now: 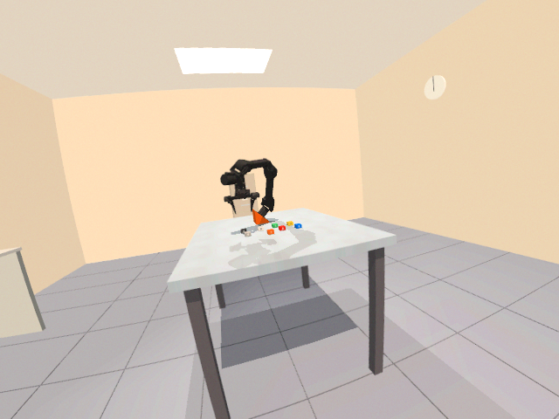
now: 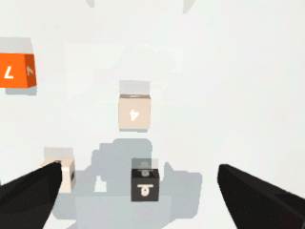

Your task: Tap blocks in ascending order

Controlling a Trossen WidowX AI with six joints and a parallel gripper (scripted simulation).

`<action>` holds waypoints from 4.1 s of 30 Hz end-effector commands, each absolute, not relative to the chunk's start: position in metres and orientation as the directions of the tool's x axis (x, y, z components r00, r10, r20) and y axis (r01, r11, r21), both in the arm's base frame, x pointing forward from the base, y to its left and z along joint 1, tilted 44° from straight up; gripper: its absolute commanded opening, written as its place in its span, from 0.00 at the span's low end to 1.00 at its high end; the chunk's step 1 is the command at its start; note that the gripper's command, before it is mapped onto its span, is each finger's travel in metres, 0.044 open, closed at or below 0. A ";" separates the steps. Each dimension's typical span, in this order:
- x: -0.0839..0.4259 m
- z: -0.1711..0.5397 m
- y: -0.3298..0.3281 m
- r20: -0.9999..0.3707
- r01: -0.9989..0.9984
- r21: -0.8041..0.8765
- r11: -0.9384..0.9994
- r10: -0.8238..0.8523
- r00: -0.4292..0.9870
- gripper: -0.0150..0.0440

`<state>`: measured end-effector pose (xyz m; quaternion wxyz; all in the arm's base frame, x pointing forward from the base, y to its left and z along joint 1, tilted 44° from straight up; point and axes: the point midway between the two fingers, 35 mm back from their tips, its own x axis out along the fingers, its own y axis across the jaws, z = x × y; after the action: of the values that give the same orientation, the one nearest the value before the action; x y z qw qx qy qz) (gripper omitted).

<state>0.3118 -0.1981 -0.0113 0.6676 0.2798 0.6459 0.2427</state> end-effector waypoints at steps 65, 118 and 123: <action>0.334 0.116 0.072 -0.719 0.030 0.695 0.718 0.694 0.045 0.29; 0.224 0.104 -0.068 -0.724 0.036 0.690 0.723 0.689 0.039 0.29; 0.229 0.069 -0.036 -0.726 0.036 0.688 0.725 0.687 0.041 0.29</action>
<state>0.2292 -0.0602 0.0918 0.6701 0.2769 0.6454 0.2402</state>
